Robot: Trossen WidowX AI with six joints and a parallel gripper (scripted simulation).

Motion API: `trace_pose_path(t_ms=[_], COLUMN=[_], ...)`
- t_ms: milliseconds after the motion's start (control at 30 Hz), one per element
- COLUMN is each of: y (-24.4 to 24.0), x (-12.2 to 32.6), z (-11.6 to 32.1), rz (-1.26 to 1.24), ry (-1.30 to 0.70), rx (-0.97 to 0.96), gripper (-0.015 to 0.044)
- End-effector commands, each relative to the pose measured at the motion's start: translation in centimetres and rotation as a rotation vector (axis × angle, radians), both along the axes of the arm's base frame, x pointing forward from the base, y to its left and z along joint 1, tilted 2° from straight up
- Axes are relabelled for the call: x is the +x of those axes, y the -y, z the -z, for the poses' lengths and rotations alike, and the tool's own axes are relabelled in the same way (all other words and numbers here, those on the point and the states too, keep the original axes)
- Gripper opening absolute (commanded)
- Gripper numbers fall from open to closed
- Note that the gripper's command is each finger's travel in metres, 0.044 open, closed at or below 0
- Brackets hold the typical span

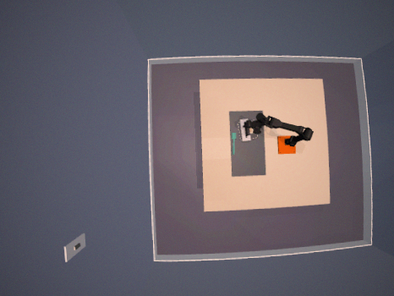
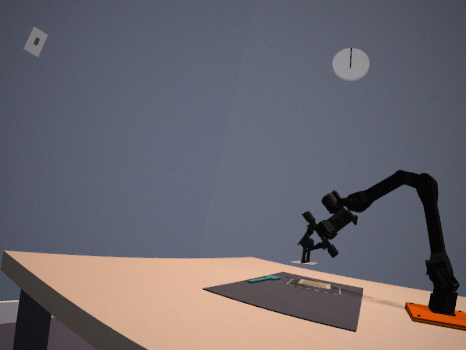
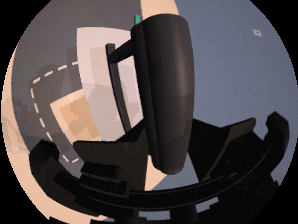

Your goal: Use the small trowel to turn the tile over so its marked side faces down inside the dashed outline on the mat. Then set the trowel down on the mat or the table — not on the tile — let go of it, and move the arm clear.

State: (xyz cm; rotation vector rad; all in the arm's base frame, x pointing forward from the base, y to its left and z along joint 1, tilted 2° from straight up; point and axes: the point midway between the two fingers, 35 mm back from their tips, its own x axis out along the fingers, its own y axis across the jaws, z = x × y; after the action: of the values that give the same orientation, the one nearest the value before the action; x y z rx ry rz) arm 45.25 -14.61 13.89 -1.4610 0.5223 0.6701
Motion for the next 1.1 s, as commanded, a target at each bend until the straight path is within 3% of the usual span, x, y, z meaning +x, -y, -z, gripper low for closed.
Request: trace_pose_path(t_ms=[0,233,700,1067], y=[3.2,6.5,19.2,19.8], x=[0.3,0.1,-3.0,-3.3], z=[0.1,0.7,3.4,3.6], rz=[0.019,0.021,-0.025,-0.027], ry=[0.020,0.029,0.094,0.098], rx=[0.025,0.029,-0.040,-0.043], gripper=[0.0000,0.0000,0.0000,0.0000])
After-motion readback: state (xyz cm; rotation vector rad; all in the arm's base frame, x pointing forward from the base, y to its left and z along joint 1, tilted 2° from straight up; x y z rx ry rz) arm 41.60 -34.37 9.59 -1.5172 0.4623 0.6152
